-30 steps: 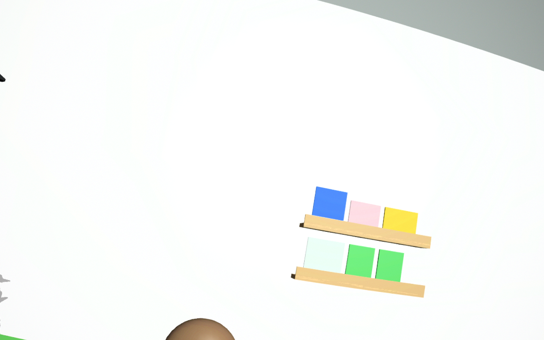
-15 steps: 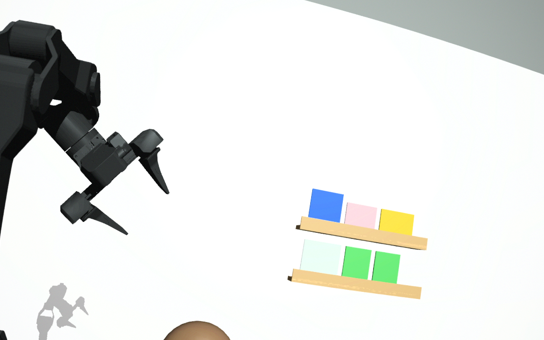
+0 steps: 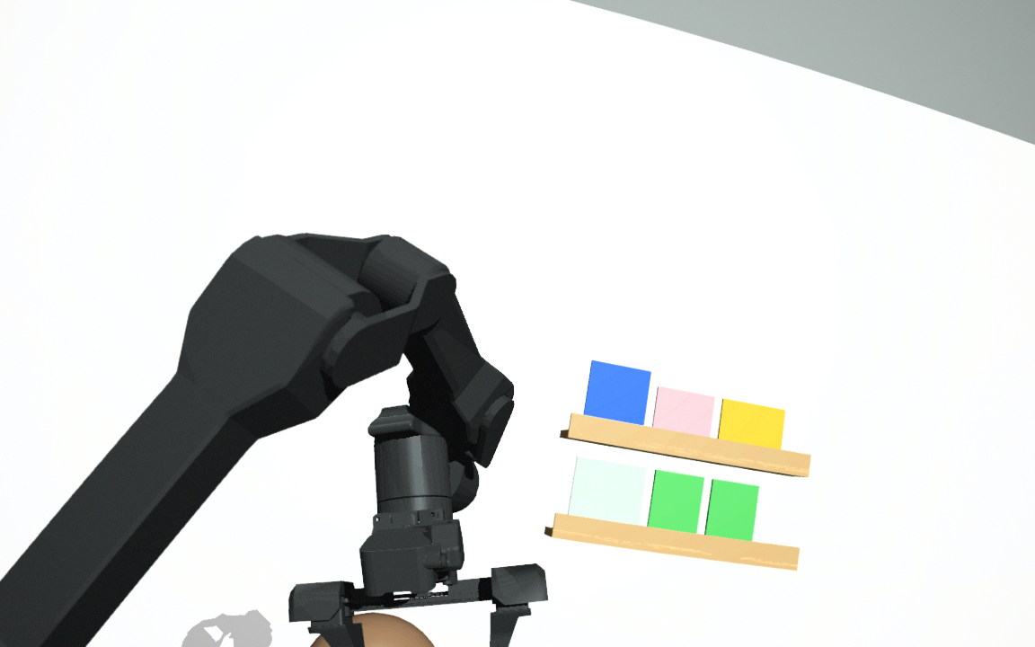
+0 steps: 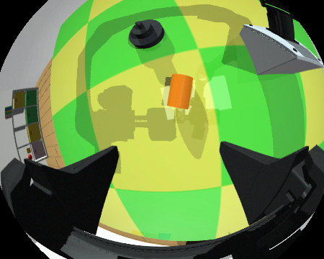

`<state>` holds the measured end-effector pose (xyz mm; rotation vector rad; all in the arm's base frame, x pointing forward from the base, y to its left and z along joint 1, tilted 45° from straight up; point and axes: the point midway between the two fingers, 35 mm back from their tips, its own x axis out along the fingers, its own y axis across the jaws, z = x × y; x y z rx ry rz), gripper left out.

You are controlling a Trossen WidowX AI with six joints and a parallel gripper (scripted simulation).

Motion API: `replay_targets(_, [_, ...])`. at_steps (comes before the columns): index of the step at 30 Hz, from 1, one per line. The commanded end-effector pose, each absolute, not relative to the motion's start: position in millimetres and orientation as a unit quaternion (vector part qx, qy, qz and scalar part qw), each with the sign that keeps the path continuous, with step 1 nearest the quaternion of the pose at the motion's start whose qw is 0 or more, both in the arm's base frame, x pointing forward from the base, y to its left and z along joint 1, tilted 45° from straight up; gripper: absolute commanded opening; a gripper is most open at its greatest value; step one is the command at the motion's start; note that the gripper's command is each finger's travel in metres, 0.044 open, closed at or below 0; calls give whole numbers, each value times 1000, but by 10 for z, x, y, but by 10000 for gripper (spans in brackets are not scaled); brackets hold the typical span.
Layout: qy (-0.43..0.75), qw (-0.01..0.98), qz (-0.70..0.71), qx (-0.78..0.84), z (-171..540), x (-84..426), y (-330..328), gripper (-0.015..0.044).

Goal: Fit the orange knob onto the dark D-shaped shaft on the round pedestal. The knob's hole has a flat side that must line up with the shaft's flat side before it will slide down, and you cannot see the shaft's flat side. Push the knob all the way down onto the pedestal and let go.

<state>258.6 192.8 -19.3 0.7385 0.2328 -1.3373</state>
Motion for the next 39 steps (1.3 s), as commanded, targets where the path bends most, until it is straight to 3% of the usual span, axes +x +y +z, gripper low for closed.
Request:
replay_targets(1, [60, 650, -693, 306, -335, 2686, 1333, 440])
replay_targets(4, [33, 605, -741, 290, -402, 2708, 995, 440])
replay_targets(12, [31, 602, -744, 289, -563, 2716, 820, 440])
replay_targets(39, [31, 602, -744, 289, -830, 2732, 563, 440])
